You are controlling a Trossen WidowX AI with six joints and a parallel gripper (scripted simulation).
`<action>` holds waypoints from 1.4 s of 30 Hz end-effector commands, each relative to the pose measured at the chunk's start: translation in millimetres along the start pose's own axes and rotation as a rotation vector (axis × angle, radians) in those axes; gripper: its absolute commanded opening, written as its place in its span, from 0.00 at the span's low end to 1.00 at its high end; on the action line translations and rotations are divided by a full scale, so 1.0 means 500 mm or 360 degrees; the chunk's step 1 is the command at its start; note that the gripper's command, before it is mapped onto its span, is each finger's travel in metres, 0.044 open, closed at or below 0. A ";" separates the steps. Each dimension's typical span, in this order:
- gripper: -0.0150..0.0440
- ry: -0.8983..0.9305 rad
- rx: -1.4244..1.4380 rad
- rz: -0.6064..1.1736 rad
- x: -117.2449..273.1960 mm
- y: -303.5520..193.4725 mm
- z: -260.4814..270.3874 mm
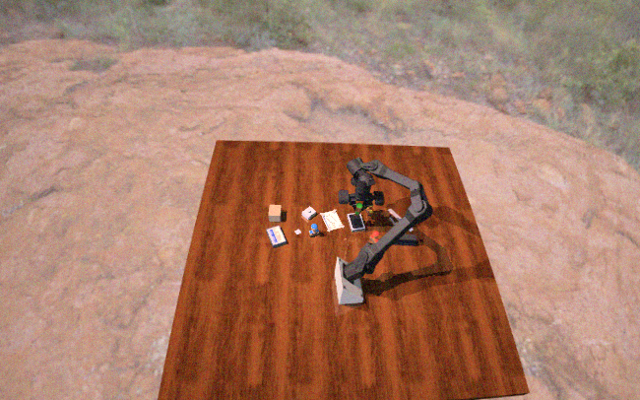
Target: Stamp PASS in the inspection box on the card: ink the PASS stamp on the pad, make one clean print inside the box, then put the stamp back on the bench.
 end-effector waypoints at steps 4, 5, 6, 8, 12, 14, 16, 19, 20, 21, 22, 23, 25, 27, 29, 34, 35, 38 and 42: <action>0.25 -0.0002 0.0000 -0.0008 -0.005 0.004 -0.002; 0.25 -0.0002 0.0000 -0.0008 -0.007 0.004 -0.002; 0.25 -0.0002 0.0000 -0.0008 -0.008 0.004 -0.002; 0.25 -0.0002 0.0000 -0.0008 -0.011 0.004 -0.002; 0.25 -0.0001 -0.0001 -0.0008 -0.016 0.005 -0.002; 0.25 -0.0001 -0.0001 -0.0008 -0.019 0.005 -0.002; 0.25 -0.0001 -0.0001 -0.0008 -0.021 0.005 -0.002; 0.25 -0.0001 -0.0001 -0.0009 -0.025 0.005 -0.002; 0.25 -0.0001 -0.0001 -0.0009 -0.027 0.005 -0.002; 0.25 -0.0001 -0.0001 -0.0009 -0.028 0.005 -0.002; 0.25 -0.0001 -0.0001 -0.0009 -0.029 0.005 -0.002; 0.25 -0.0001 -0.0001 -0.0009 -0.031 0.005 -0.002; 0.25 -0.0001 -0.0002 -0.0009 -0.033 0.006 -0.002; 0.25 0.0000 -0.0002 -0.0009 -0.036 0.006 -0.002; 0.25 0.0000 -0.0002 -0.0009 -0.039 0.006 -0.002; 0.25 0.0000 -0.0002 -0.0009 -0.045 0.006 -0.002; 0.25 0.0000 -0.0002 -0.0009 -0.046 0.006 -0.003; 0.25 0.0000 -0.0003 -0.0009 -0.050 0.006 -0.003; 0.25 -0.0001 -0.0003 -0.0009 -0.056 0.006 -0.003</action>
Point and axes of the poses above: the point midway between the two fingers, 35 mm back from their tips, its own x axis back along the fingers, its own z axis across the jaws, y = z × x, the point moved 10 cm from there along x, back along the fingers, and after that the axes turned 2 degrees about x, right-handed, at the moved point
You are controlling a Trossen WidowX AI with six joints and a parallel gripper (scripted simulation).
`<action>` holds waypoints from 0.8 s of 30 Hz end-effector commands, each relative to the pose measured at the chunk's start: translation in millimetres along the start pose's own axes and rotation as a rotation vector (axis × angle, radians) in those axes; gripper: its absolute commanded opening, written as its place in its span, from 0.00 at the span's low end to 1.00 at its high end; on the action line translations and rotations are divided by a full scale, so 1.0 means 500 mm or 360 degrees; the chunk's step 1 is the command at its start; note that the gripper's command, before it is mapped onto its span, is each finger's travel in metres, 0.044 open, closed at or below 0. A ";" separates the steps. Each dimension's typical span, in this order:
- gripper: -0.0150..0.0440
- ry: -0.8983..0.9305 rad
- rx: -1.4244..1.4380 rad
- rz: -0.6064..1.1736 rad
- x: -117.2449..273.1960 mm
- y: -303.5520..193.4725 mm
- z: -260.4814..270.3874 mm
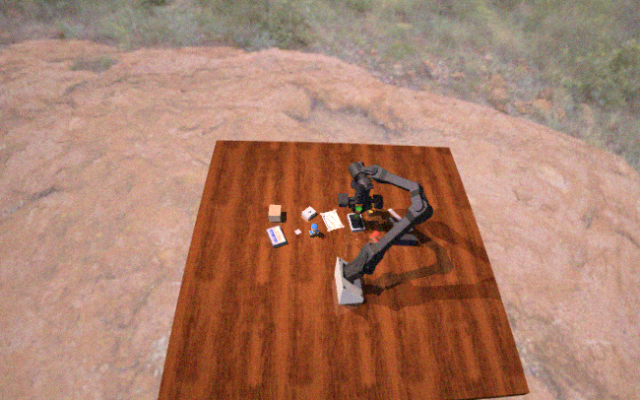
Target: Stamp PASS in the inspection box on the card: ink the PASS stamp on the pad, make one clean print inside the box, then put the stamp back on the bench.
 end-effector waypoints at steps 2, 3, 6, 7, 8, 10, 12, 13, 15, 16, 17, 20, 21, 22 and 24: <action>0.25 -0.0007 0.0010 0.0002 -0.008 -0.002 0.001; 0.25 -0.0007 0.0010 0.0002 -0.010 -0.002 0.001; 0.25 -0.0007 0.0010 0.0002 -0.013 -0.002 0.001; 0.25 -0.0007 0.0010 0.0002 -0.015 -0.002 0.001; 0.25 -0.0007 0.0010 0.0002 -0.016 -0.002 0.001; 0.25 -0.0007 0.0010 0.0002 -0.019 -0.003 0.001; 0.25 -0.0007 0.0010 0.0002 -0.021 -0.003 0.001; 0.25 -0.0008 0.0009 0.0002 -0.023 -0.003 0.001; 0.25 -0.0008 0.0009 0.0002 -0.025 -0.003 0.000; 0.25 -0.0008 0.0009 0.0002 -0.027 -0.003 0.000; 0.25 -0.0008 0.0009 0.0002 -0.028 -0.003 0.000; 0.25 -0.0008 0.0009 0.0002 -0.032 -0.003 0.000; 0.25 -0.0008 0.0009 0.0002 -0.033 -0.003 0.000; 0.25 -0.0009 0.0009 0.0002 -0.034 -0.003 0.000; 0.25 -0.0009 0.0008 0.0002 -0.037 -0.004 0.000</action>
Point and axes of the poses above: the point midway between the two fingers, 35 mm back from their tips, its own x axis back along the fingers, its own z axis across the jaws, y = z × x, the point moved 10 cm from there along x, back along the fingers, and after that the axes turned 2 degrees about x, right-handed, at the moved point
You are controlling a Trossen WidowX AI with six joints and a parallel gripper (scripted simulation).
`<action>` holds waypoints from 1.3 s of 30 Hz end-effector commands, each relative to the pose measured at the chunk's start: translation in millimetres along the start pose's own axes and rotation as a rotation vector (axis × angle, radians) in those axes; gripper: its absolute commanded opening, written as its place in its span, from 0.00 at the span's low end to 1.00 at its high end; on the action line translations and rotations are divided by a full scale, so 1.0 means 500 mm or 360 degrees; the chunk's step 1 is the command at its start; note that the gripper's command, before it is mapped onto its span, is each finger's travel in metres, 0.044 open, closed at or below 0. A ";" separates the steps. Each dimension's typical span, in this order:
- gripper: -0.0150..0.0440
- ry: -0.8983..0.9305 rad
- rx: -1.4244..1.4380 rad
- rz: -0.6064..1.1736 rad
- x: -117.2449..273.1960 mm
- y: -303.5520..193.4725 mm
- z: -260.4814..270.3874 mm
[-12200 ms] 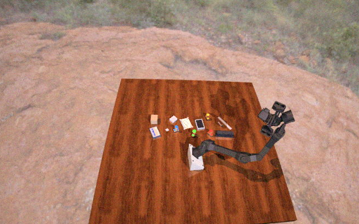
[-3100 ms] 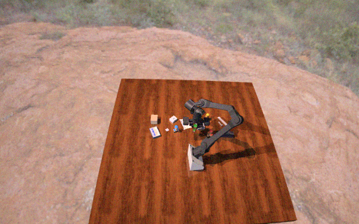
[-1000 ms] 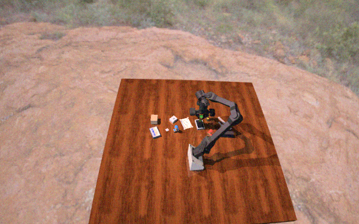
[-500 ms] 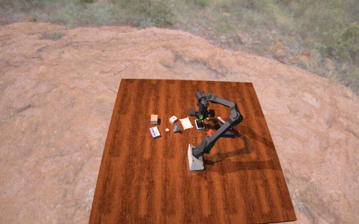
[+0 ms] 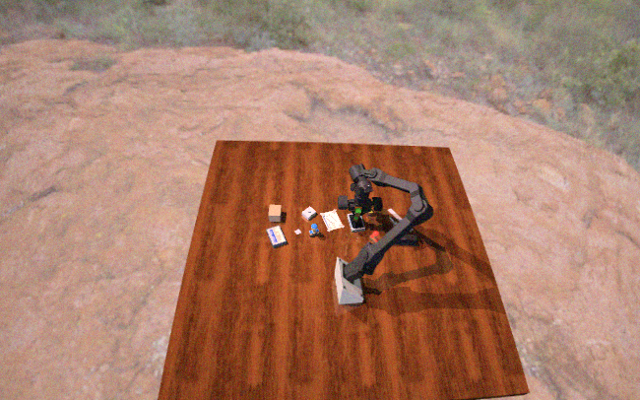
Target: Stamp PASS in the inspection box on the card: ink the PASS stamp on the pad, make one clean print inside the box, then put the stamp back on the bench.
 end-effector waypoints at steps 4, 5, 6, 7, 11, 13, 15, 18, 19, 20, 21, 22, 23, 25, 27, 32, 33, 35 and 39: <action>0.25 -0.0007 0.0010 0.0003 -0.011 -0.003 0.001; 0.25 -0.0008 0.0010 0.0003 -0.012 -0.003 0.001; 0.25 -0.0008 0.0010 0.0003 -0.013 -0.003 0.001; 0.25 -0.0008 0.0010 0.0003 -0.015 -0.003 0.001; 0.25 -0.0009 0.0010 0.0003 -0.020 -0.004 0.000; 0.25 -0.0009 0.0010 0.0003 -0.021 -0.004 0.000; 0.25 -0.0009 0.0009 0.0003 -0.022 -0.004 0.000; 0.25 -0.0009 0.0007 0.0003 -0.022 -0.004 0.000; 0.25 -0.0009 0.0004 0.0003 -0.023 -0.004 0.000; 0.25 -0.0009 0.0000 0.0002 -0.023 -0.004 0.000; 0.25 -0.0009 -0.0001 0.0002 -0.024 -0.004 0.000; 0.25 -0.0009 -0.0001 0.0002 -0.024 -0.004 0.000; 0.25 -0.0009 -0.0001 0.0002 -0.024 -0.004 0.000; 0.25 -0.0009 -0.0001 0.0002 -0.025 -0.004 0.000; 0.25 -0.0009 -0.0001 0.0002 -0.026 -0.004 0.000; 0.25 -0.0009 -0.0001 0.0002 -0.028 -0.004 0.000; 0.25 -0.0009 -0.0001 0.0002 -0.028 -0.004 0.000; 0.25 -0.0009 -0.0001 0.0002 -0.029 -0.004 0.000; 0.25 -0.0009 -0.0001 0.0002 -0.030 -0.004 0.000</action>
Point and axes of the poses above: the point midway between the two fingers, 35 mm back from their tips, its own x axis back along the fingers, its own z axis across the jaws, y = z × x, the point moved 10 cm from there along x, back along the fingers, and after that the axes turned 2 degrees about x, right-handed, at the moved point
